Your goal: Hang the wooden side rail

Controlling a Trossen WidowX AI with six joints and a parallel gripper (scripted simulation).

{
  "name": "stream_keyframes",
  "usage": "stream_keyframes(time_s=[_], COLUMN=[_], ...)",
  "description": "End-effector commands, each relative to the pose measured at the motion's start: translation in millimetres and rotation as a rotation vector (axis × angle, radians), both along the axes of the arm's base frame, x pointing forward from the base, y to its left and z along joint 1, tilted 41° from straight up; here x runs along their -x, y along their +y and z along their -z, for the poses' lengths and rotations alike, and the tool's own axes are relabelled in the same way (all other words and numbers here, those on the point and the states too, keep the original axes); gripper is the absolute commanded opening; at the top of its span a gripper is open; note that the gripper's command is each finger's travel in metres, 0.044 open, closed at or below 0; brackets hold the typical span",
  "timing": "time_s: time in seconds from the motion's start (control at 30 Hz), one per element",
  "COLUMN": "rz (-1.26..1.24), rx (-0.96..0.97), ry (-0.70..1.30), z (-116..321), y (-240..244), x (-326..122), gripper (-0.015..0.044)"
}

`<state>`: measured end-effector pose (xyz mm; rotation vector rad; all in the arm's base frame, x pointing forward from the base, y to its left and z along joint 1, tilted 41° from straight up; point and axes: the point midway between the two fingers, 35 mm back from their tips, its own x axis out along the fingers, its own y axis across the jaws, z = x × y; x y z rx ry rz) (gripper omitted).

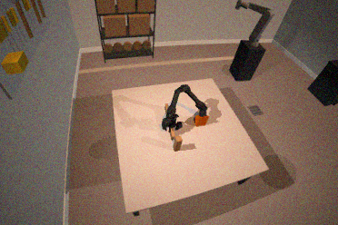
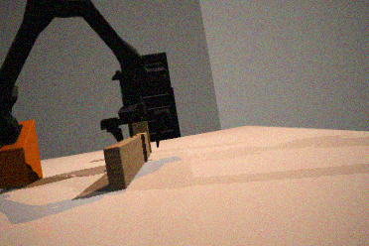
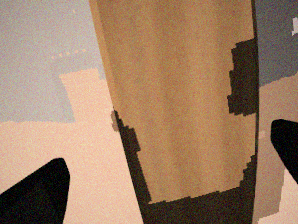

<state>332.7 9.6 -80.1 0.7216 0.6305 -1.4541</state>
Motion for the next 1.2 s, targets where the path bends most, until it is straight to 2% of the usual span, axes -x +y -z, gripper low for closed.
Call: stream_keyframes(time_s=[0.0, 0.1, 0.5, 0.7, 0.8, 1.17], rz=[-0.004, -0.004, -0.004, -0.004, -0.004, -0.027], rx=[0.009, 0.009, 0.009, 0.009, 0.009, 0.010], ry=[0.010, 0.010, 0.010, 0.010, 0.010, 0.029], z=[6.1, 6.3, 6.3, 6.3, 6.3, 5.8], y=[-5.0, -5.2, -5.2, -5.2, -5.2, -4.9], x=[2.4, 2.4, 2.4, 2.4, 2.4, 2.1], gripper=[0.0440, 0.0440, 0.0125, 0.0085, 0.0006, 0.0000])
